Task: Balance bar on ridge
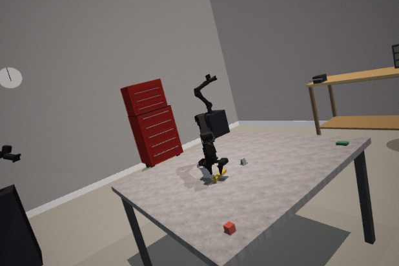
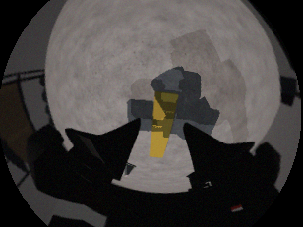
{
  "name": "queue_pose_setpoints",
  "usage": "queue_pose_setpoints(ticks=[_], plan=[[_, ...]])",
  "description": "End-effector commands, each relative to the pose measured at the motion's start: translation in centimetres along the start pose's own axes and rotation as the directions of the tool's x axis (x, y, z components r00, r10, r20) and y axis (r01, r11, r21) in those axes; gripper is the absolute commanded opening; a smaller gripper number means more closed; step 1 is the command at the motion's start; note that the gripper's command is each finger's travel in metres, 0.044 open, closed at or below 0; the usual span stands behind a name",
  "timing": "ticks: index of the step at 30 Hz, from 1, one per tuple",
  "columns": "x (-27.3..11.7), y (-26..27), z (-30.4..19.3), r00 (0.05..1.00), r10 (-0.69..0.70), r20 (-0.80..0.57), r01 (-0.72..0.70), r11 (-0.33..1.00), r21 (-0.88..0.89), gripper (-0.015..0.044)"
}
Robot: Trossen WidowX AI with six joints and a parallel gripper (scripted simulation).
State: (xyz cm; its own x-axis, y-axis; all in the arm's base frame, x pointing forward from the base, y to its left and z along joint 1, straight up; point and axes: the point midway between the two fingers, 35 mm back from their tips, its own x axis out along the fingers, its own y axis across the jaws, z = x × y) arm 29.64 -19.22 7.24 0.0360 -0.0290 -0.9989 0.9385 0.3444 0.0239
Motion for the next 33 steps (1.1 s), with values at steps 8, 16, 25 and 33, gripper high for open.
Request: queue_pose_setpoints(ticks=[8,16,25,33], plan=[[2.1,-0.2,-0.3,1.000,-0.005,-0.015,0.005,1.000,-0.003,0.0315],[2.2,-0.2,-0.3,1.000,-0.005,-0.015,0.005,1.000,-0.003,0.0315],[2.2,-0.2,-0.3,1.000,-0.005,-0.015,0.005,1.000,-0.003,0.0315],[2.1,-0.2,-0.2,1.000,-0.007,-0.009,0.007,1.000,0.000,0.0158]])
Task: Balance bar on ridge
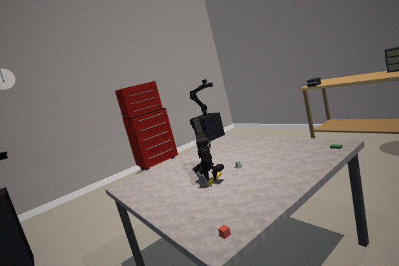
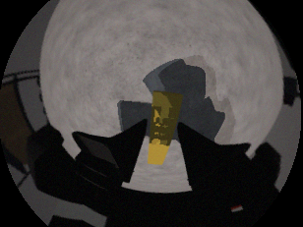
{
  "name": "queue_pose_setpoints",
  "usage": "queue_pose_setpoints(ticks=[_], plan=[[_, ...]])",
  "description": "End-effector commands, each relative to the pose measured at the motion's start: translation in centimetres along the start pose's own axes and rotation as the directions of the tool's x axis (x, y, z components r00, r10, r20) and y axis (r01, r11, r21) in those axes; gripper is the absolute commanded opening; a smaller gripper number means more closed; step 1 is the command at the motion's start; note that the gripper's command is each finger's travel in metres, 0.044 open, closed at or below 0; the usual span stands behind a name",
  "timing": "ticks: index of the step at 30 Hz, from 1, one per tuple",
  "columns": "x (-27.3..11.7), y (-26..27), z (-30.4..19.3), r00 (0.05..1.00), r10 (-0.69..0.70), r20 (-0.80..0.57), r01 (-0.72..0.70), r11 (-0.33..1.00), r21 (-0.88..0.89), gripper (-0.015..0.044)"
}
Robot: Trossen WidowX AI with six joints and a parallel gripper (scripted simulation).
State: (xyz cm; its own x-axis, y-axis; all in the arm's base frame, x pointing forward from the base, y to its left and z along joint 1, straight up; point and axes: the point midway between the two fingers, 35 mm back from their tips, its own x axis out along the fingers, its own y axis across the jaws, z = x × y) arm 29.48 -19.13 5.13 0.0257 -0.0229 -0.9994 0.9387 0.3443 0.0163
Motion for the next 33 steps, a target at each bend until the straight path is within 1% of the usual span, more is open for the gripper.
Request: queue_pose_setpoints(ticks=[1,8,12,33], plan=[[0.0,0.0,0.0,1.000,0.001,0.000,-0.001,1.000,0.000,0.0151],[0.0,0.0,0.0,1.000,0.001,0.000,-0.001,1.000,0.000,0.0104],[-0.6,0.1,0.1,1.000,0.001,0.000,-0.001,1.000,0.000,0.0000],[-5.9,0.2,0.2,1.000,0.002,-0.003,-0.002,1.000,-0.002,0.0000]])
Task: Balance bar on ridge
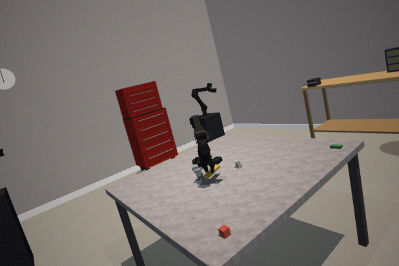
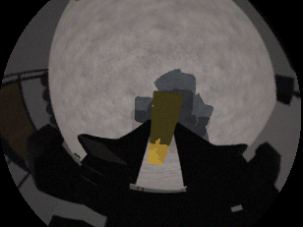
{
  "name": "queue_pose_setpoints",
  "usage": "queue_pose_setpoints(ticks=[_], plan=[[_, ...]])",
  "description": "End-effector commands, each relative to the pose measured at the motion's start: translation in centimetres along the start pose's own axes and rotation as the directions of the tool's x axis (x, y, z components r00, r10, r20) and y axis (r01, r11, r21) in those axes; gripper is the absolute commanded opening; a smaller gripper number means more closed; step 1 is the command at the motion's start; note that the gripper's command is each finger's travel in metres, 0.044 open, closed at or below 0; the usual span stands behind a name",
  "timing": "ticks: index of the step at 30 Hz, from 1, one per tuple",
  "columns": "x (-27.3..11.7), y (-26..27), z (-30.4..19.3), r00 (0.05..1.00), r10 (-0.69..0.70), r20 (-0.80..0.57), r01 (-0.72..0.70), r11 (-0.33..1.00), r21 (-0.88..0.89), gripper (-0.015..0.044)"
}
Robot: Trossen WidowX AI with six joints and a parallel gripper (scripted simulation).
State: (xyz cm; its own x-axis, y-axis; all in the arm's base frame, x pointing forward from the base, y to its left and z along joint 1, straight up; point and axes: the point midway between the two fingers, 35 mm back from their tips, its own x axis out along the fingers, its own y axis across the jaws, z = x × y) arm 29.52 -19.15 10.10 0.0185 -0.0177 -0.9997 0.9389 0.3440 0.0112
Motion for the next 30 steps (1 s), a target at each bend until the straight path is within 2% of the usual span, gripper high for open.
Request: queue_pose_setpoints(ticks=[1,14,30], plan=[[-1.2,0.1,0.0,1.000,0.007,0.004,-0.007,1.000,-0.002,0.0000],[-3.9,0.0,-0.4,1.000,0.008,0.002,-0.008,1.000,-0.017,0.0000],[-4.0,4.0,-5.4,1.000,0.011,-0.002,-0.012,0.943,-0.332,0.0000]])
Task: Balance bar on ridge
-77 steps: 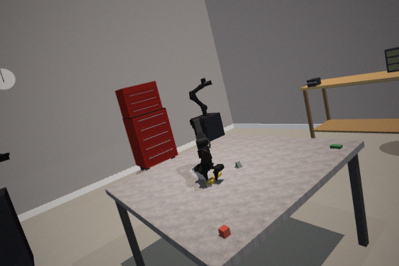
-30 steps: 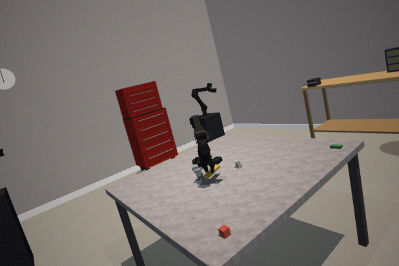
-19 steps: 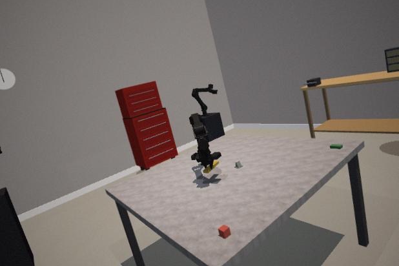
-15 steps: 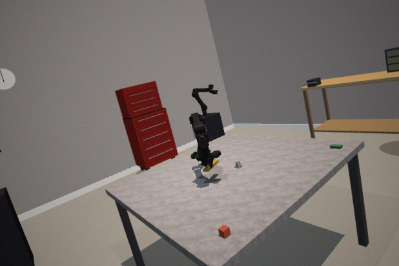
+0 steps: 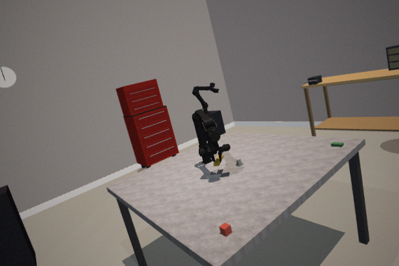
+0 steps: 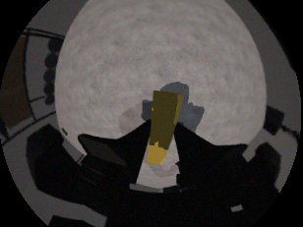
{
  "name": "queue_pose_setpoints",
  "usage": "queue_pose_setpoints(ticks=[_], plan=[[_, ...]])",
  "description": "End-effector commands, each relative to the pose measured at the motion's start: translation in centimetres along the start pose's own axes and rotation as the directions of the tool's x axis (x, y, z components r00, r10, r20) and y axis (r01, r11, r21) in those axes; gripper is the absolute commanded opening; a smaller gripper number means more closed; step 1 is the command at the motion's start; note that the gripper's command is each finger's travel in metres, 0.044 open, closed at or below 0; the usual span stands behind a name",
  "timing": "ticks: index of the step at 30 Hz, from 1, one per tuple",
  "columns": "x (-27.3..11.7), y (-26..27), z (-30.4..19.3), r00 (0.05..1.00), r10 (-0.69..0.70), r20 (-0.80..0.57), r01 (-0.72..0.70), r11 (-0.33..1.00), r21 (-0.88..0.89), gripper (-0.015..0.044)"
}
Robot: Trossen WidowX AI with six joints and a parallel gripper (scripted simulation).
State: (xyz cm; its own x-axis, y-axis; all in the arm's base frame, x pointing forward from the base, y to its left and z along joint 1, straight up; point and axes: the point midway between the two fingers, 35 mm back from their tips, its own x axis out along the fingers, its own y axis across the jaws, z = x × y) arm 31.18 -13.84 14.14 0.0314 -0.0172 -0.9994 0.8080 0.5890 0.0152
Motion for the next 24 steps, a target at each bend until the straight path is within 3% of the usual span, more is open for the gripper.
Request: queue_pose_setpoints(ticks=[1,24], plan=[[0.1,1.1,-1.2,1.000,0.001,-0.007,-0.002,0.997,-0.080,0.0000],[-0.1,7.4,-7.6,1.000,0.007,-0.012,-0.012,0.861,-0.508,0.0000]])
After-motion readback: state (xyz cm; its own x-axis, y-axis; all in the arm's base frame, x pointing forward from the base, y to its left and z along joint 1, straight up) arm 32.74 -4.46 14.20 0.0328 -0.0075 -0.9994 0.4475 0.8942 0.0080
